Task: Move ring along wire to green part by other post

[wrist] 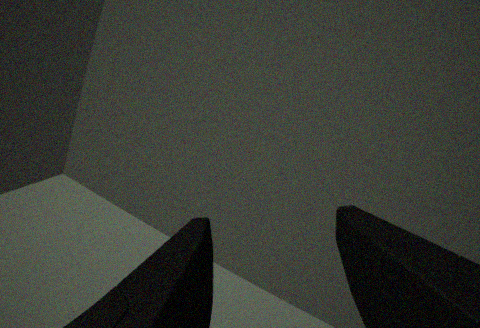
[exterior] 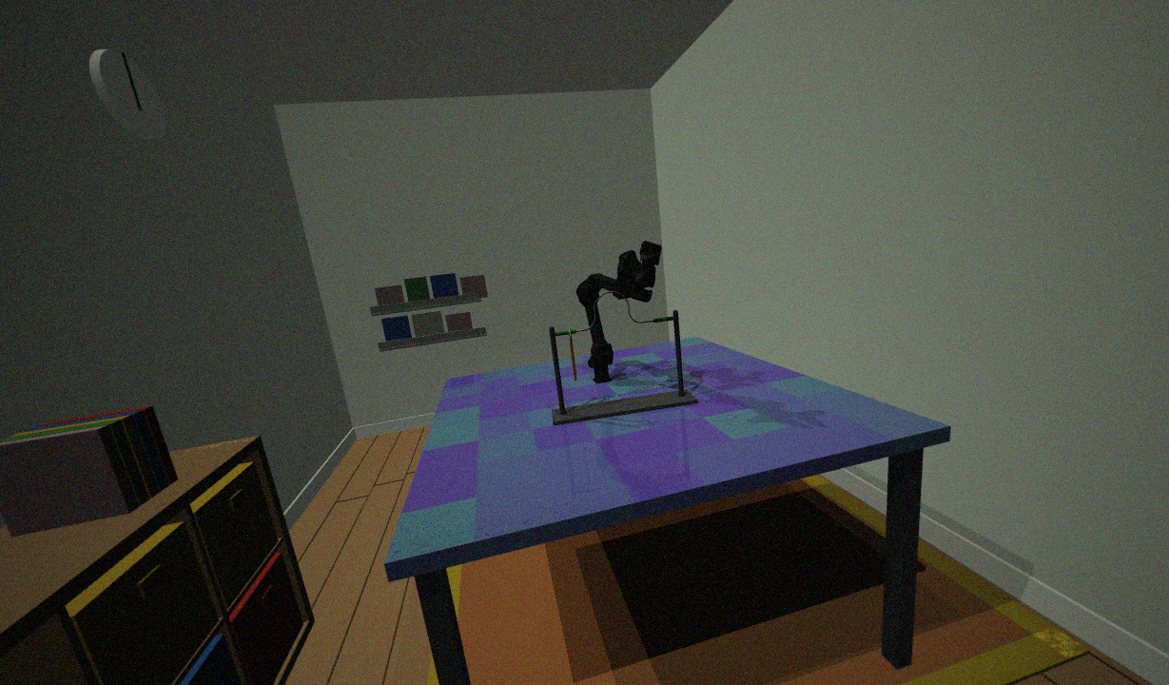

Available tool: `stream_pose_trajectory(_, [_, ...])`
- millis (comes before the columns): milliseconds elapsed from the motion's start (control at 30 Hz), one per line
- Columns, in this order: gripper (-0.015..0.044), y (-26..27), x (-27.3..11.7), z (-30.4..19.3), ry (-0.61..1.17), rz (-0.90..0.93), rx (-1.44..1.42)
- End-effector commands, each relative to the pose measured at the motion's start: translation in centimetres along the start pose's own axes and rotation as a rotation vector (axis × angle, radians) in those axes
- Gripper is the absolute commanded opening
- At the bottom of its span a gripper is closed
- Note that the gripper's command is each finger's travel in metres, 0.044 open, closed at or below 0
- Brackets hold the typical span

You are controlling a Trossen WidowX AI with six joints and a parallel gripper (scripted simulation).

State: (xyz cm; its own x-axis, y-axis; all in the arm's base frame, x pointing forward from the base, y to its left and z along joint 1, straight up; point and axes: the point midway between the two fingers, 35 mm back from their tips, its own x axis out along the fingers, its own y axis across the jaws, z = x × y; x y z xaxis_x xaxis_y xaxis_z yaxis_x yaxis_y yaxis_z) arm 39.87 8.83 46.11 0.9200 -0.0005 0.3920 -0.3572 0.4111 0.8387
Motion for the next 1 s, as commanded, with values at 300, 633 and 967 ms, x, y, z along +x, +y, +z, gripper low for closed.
stream_pose_trajectory(300, [0.016, -5.6, -0.3, 13.8, -0.306, -0.147, -0.127])
stream_pose_trajectory(633, [0.016, -9.9, -3.4, 23.0, -0.474, -0.29, -0.274])
stream_pose_trajectory(967, [0.016, -16.8, -8.0, 28.9, -0.474, -0.501, -0.475])
